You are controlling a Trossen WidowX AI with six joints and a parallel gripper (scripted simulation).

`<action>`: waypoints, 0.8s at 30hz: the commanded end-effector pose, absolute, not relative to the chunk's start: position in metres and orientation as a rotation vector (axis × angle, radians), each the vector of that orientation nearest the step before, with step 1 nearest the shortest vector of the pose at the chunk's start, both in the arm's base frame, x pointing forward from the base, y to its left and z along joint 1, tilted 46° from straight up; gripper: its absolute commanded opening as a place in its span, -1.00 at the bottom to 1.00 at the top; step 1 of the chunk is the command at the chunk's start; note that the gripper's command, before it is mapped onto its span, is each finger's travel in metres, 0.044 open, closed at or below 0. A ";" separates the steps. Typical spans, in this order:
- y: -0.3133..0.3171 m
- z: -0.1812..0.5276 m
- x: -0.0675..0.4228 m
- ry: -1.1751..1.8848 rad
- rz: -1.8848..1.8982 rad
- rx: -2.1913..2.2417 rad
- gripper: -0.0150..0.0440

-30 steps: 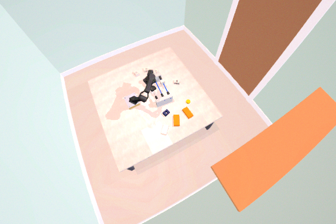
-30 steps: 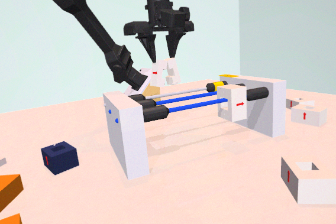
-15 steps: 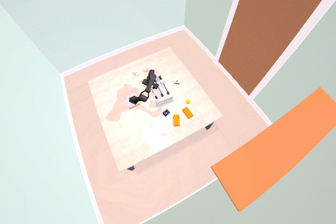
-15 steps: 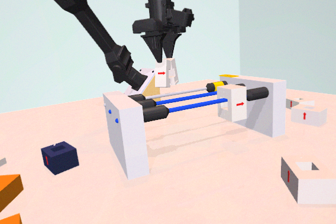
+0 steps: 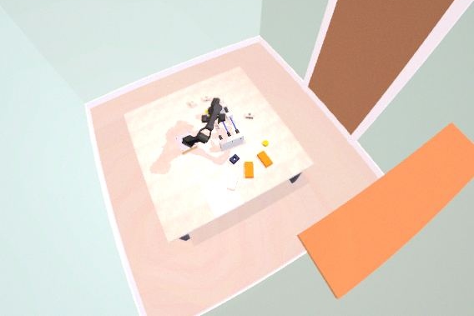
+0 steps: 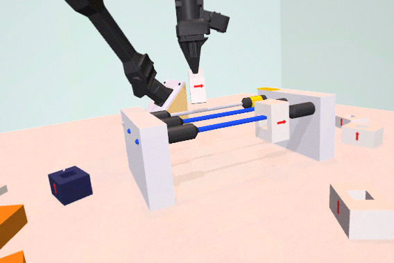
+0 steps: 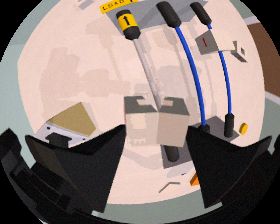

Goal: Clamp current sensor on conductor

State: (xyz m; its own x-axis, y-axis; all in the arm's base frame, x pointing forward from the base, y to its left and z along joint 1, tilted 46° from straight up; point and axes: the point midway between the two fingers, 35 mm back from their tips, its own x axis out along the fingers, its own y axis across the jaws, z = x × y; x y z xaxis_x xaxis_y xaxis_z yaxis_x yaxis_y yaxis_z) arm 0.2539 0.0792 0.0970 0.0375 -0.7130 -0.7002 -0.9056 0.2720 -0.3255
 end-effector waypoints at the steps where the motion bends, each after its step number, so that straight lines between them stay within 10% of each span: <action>1: 0.078 0.098 0.258 1.730 0.418 -1.594 -0.49; 24: 0.064 0.086 0.265 1.731 0.621 -1.743 -0.49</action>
State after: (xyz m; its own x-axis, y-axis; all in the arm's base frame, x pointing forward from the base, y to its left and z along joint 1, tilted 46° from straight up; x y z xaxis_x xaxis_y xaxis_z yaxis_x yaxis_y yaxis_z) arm 0.2641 0.0687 0.0891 0.0388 -0.7129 -0.7002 -0.9956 0.0324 -0.0881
